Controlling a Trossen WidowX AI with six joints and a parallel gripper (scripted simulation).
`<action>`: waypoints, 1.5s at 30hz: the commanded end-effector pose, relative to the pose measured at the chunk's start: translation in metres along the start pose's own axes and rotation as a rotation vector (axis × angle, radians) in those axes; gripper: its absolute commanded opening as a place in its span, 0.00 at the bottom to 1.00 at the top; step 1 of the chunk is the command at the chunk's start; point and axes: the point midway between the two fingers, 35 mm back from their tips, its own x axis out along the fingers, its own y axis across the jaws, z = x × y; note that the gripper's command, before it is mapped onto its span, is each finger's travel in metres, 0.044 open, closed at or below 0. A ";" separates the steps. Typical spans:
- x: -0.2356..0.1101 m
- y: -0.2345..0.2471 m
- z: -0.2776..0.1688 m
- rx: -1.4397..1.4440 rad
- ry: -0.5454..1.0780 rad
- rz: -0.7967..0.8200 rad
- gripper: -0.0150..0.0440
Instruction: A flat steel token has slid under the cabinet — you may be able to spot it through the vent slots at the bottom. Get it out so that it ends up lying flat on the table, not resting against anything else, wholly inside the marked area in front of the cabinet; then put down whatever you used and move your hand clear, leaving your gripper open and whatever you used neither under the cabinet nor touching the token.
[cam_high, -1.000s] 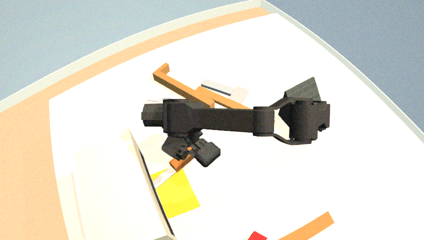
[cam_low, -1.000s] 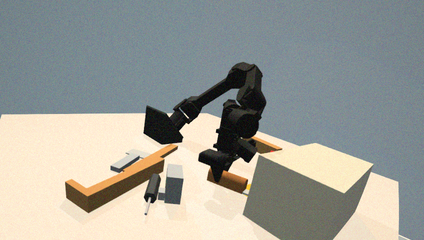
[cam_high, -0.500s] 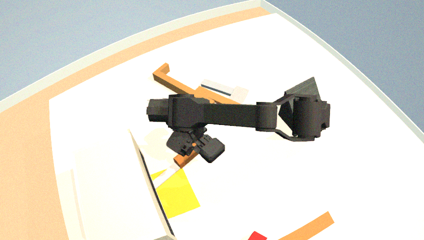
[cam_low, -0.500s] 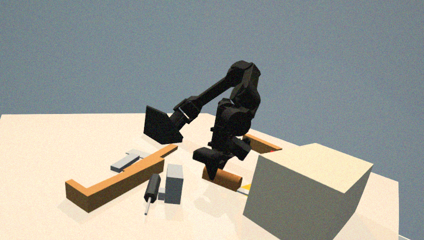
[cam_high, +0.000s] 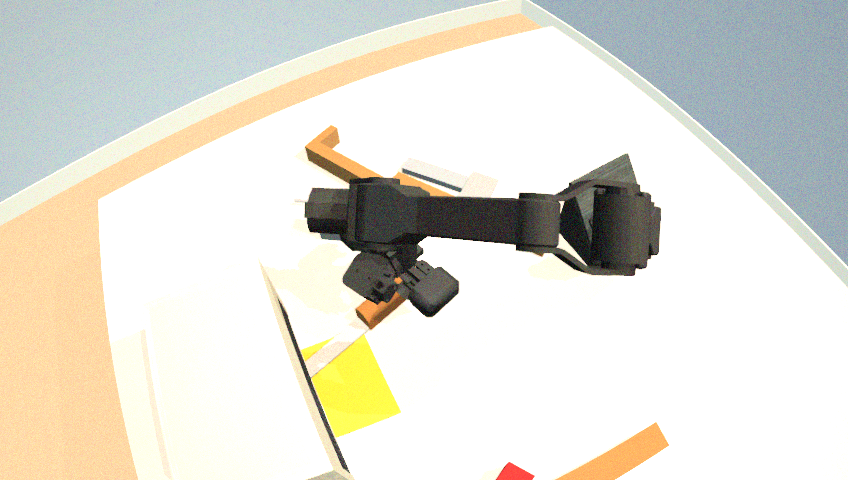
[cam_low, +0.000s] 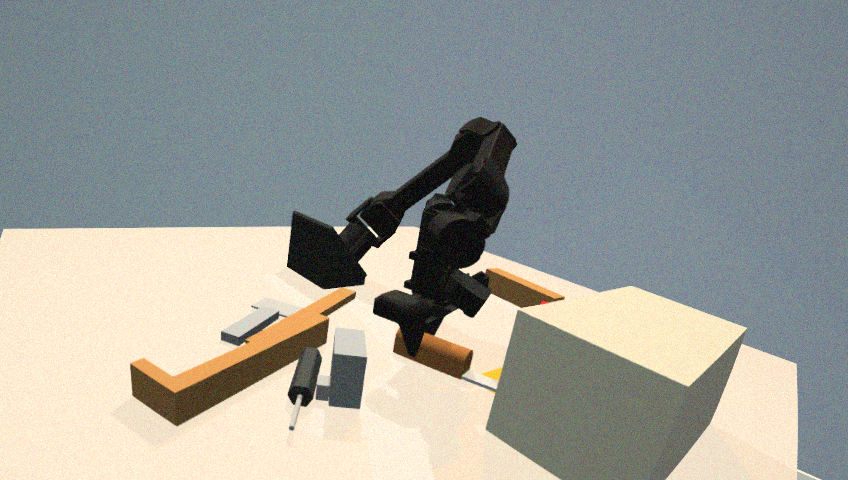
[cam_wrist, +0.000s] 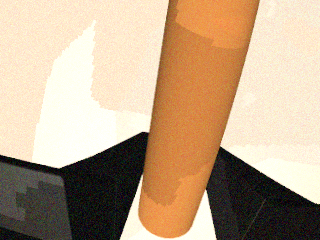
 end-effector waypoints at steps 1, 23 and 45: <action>0.001 0.000 -0.006 0.002 0.000 0.003 0.25; 0.001 -0.002 -0.036 0.003 0.002 0.002 0.25; 0.001 -0.004 -0.071 0.004 0.004 0.001 0.25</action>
